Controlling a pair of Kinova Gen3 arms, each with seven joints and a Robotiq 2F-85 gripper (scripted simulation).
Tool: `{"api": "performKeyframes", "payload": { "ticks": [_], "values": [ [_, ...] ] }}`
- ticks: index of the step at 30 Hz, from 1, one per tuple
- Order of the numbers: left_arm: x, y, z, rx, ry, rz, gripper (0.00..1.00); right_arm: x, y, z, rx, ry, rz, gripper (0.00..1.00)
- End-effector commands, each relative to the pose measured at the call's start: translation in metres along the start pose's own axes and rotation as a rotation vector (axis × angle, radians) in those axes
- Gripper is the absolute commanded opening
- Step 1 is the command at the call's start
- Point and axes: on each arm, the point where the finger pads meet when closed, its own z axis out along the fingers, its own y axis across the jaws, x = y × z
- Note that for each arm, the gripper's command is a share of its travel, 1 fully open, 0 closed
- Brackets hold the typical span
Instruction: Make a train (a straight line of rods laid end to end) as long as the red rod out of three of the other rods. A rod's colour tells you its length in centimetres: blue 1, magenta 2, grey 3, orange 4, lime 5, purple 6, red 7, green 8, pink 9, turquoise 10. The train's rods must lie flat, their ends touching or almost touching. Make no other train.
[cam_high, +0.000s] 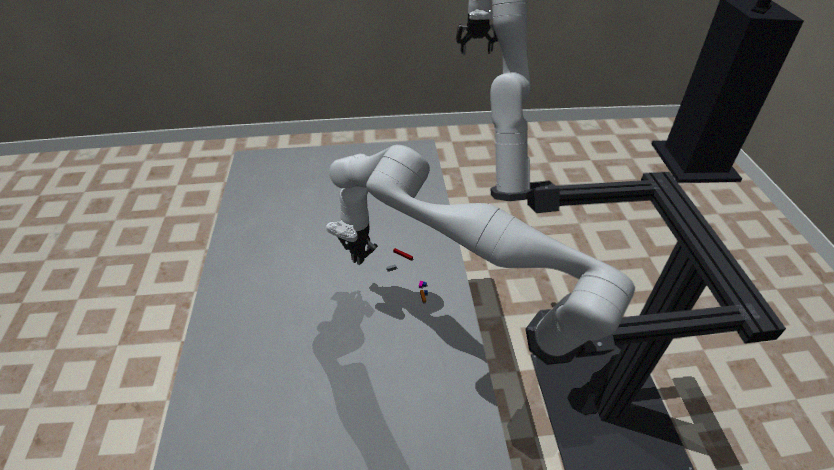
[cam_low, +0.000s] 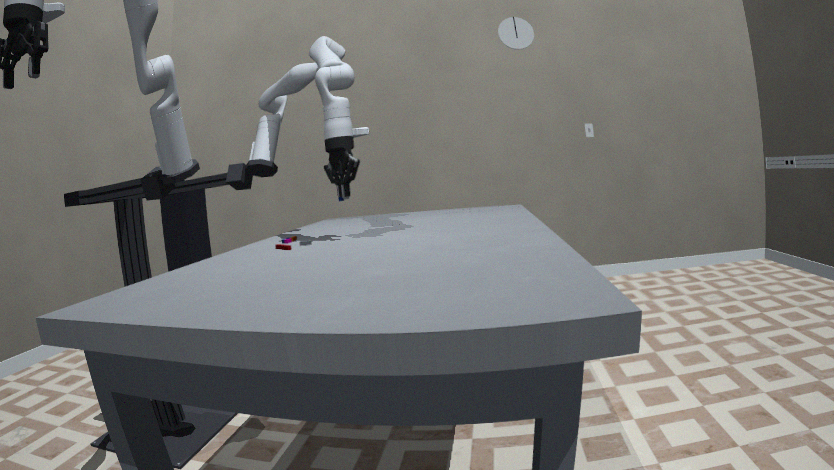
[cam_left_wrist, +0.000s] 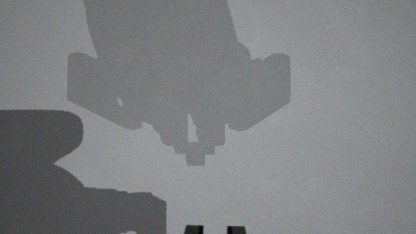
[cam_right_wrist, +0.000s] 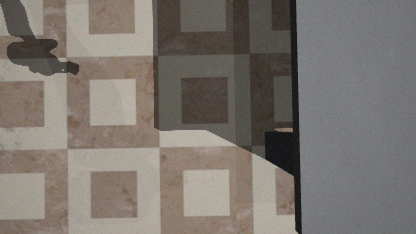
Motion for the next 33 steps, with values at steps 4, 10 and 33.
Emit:
{"api": "performKeyframes", "payload": {
  "ticks": [4, 10, 33],
  "values": [
    [0.003, 0.015, -0.002, 0.025, -0.004, -0.052, 0.175, 0.0, 0.0, -0.001, 0.0, -0.001, 0.0, 1.0],
    [0.003, 0.015, -0.002, 0.025, -0.005, -0.054, 0.175, 0.0, 0.0, -0.001, 0.0, -0.001, 0.0, 1.0],
    [0.003, 0.015, 0.031, 0.025, -0.005, -0.054, 0.175, 0.0, 0.0, -0.001, 0.0, -0.001, 0.0, 1.0]
  ]
}}
